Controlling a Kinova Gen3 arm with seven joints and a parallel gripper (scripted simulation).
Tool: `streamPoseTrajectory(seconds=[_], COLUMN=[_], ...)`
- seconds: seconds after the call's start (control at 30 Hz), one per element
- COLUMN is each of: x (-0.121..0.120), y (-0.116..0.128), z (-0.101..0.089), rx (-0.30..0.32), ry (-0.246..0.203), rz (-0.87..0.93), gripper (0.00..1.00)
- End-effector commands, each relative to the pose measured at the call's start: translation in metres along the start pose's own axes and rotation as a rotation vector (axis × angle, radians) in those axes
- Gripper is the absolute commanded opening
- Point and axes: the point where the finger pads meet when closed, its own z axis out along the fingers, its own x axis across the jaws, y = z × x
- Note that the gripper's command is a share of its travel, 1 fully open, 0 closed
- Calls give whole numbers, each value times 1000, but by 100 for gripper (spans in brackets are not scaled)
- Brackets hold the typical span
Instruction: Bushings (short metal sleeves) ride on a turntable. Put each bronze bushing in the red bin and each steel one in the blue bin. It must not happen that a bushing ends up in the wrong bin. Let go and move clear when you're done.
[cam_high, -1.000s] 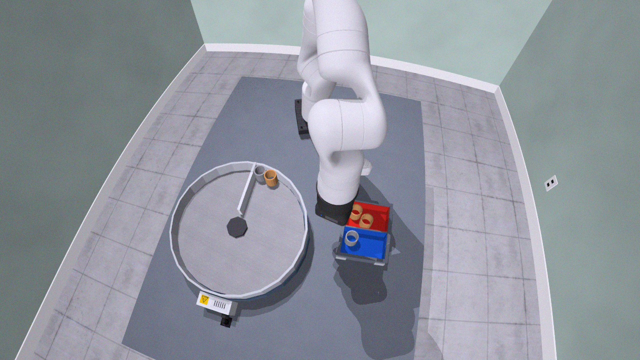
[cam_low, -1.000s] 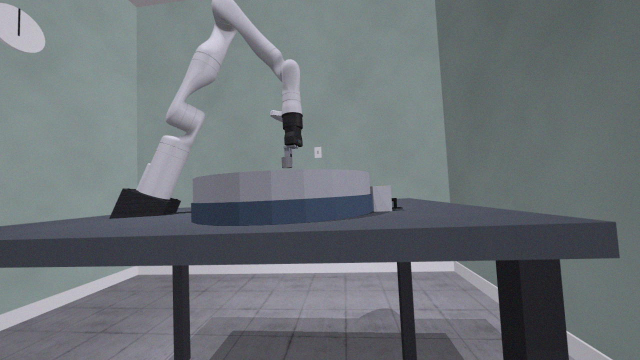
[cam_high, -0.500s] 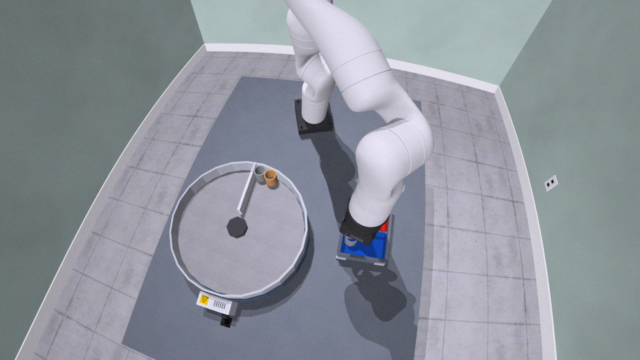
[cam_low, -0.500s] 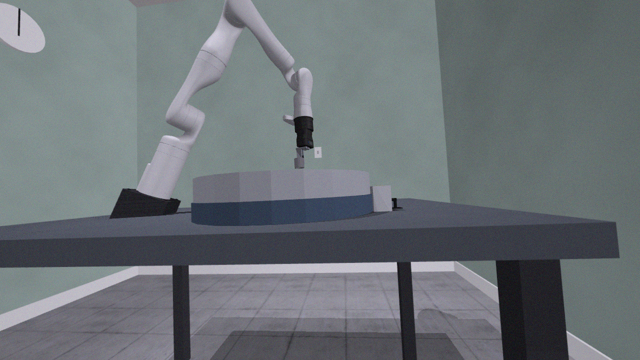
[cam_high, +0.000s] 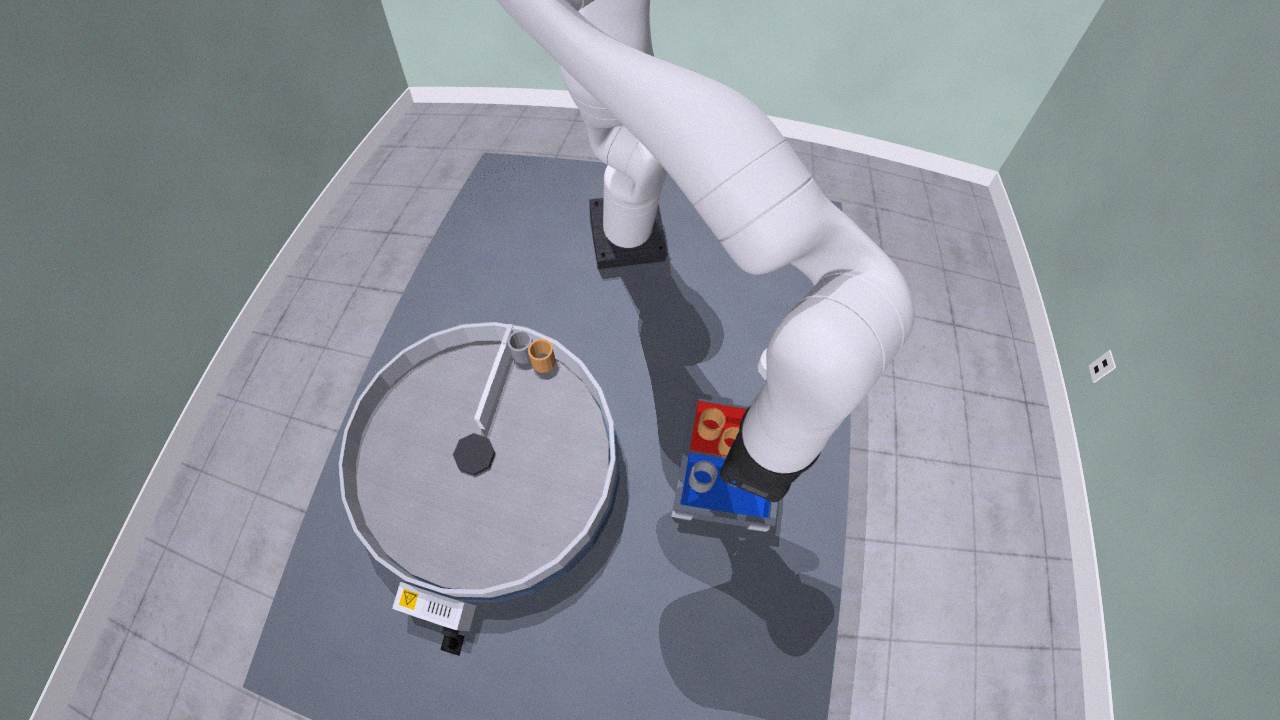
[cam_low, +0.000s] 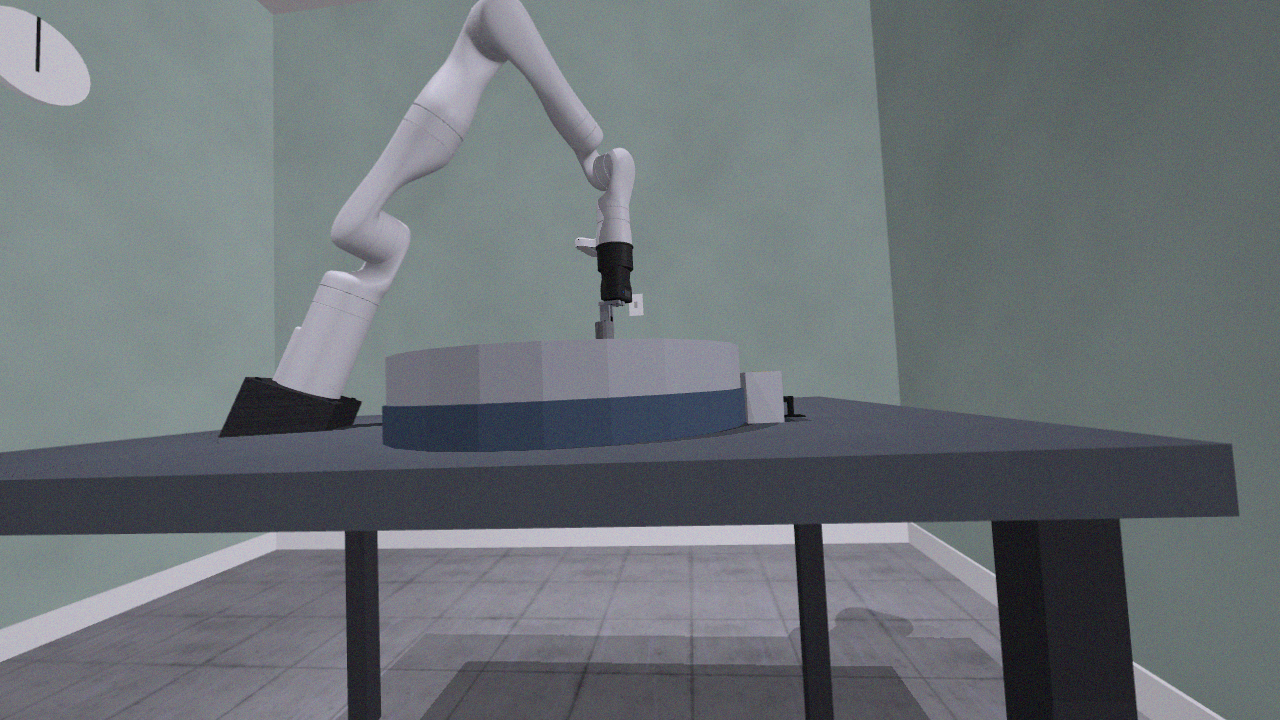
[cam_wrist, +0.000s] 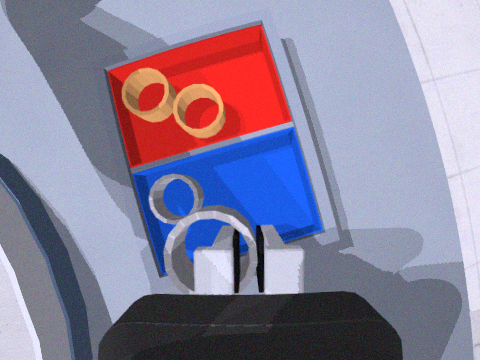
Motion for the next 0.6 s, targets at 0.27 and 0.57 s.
streamPoseTrajectory(seconds=[0.27, 0.57], x=[2, 2], y=[-1, -1], z=[0, 0], rx=[2, 2], ry=[3, 3], rz=[-2, -2], gripper=[0, 0])
